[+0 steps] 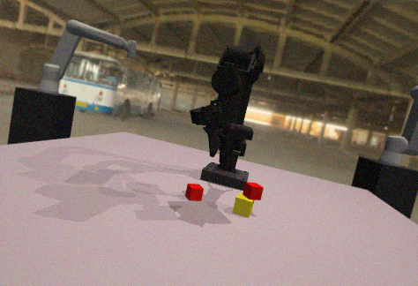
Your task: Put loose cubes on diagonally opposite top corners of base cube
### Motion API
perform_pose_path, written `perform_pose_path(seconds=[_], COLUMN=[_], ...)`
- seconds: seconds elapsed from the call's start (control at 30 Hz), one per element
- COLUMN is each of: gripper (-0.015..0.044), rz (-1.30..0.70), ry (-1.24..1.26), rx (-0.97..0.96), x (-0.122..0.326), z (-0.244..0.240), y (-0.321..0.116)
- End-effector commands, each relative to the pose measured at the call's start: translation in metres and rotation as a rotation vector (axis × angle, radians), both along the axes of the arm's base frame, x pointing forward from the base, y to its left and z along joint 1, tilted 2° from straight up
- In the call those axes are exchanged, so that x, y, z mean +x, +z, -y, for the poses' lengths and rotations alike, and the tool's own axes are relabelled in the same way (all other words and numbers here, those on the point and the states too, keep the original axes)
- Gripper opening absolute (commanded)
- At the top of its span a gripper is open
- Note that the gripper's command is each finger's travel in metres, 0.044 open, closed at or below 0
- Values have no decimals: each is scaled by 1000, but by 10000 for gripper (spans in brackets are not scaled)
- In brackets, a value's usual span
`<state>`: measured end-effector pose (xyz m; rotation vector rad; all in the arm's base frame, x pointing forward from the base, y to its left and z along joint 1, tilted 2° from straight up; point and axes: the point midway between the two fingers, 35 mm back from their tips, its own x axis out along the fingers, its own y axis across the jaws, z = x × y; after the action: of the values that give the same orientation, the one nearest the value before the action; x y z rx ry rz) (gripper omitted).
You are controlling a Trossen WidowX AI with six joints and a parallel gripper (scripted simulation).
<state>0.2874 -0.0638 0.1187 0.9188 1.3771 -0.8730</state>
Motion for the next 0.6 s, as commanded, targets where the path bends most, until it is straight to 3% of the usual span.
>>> perform_pose_path(seconds=[0.0, 0.2, 0.57], gripper=[265, 265, 265], rz=[7, 7, 7], ry=[2, 1, 1], rx=[-1, -2, -1], x=[-11, -13, -12], z=[33, 38, 37], y=[10, 10, -51])
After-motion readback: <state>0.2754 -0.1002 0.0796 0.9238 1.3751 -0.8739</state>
